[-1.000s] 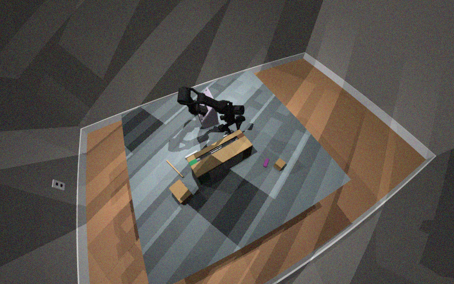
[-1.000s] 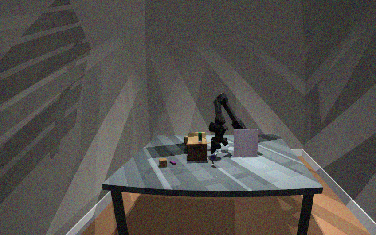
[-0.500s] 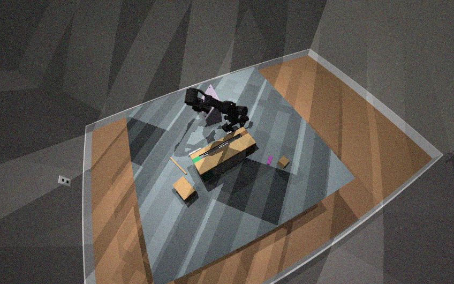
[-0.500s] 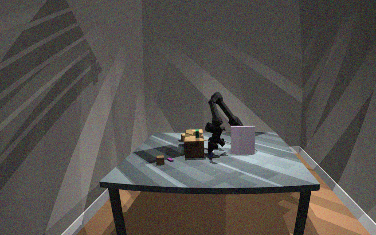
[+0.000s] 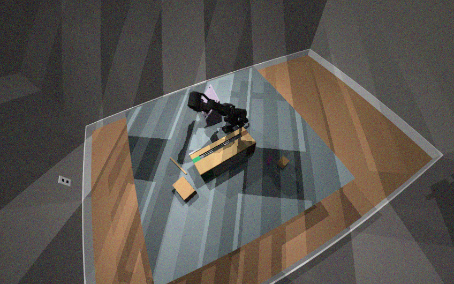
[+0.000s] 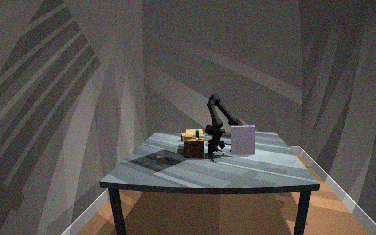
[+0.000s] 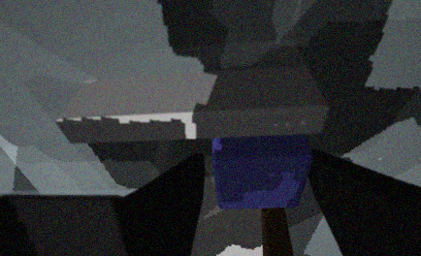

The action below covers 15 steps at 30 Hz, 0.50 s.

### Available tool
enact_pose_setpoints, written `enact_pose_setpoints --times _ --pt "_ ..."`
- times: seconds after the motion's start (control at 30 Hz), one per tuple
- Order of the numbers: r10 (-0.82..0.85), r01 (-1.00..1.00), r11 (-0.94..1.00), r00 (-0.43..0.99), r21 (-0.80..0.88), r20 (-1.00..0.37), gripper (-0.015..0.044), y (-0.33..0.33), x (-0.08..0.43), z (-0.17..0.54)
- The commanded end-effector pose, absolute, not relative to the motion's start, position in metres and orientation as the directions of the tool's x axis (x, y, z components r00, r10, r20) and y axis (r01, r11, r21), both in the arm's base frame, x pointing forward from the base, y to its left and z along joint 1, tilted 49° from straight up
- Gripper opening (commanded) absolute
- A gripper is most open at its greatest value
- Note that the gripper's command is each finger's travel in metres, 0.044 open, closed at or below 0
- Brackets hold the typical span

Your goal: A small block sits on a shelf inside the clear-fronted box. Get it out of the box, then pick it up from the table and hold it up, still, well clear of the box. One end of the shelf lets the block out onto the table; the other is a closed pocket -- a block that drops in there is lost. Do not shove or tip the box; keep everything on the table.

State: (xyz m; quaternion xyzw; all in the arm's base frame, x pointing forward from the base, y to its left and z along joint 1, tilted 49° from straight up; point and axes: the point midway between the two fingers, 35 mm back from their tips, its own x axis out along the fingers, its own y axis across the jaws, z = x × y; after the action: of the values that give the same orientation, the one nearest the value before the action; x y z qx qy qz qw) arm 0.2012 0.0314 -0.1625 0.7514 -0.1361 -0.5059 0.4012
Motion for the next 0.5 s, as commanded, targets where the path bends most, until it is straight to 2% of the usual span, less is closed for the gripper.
enact_pose_setpoints --times 0.0,0.07,0.17,0.27,0.47 --pt "-0.612 0.203 -0.637 0.453 0.743 -0.648 0.0154 0.03 0.201 -0.162" --pt "-0.612 0.203 -0.637 0.453 0.743 -0.648 0.0101 0.03 0.201 -0.162" --pt "-0.612 0.203 -0.637 0.453 0.743 -0.648 0.0081 0.03 0.201 -0.162" --pt "-0.585 0.19 -0.668 0.463 0.719 -0.666 0.0003 0.041 0.203 -0.163" --pt "-0.592 0.197 -0.661 0.457 0.724 -0.664 0.0 0.055 0.202 -0.15"
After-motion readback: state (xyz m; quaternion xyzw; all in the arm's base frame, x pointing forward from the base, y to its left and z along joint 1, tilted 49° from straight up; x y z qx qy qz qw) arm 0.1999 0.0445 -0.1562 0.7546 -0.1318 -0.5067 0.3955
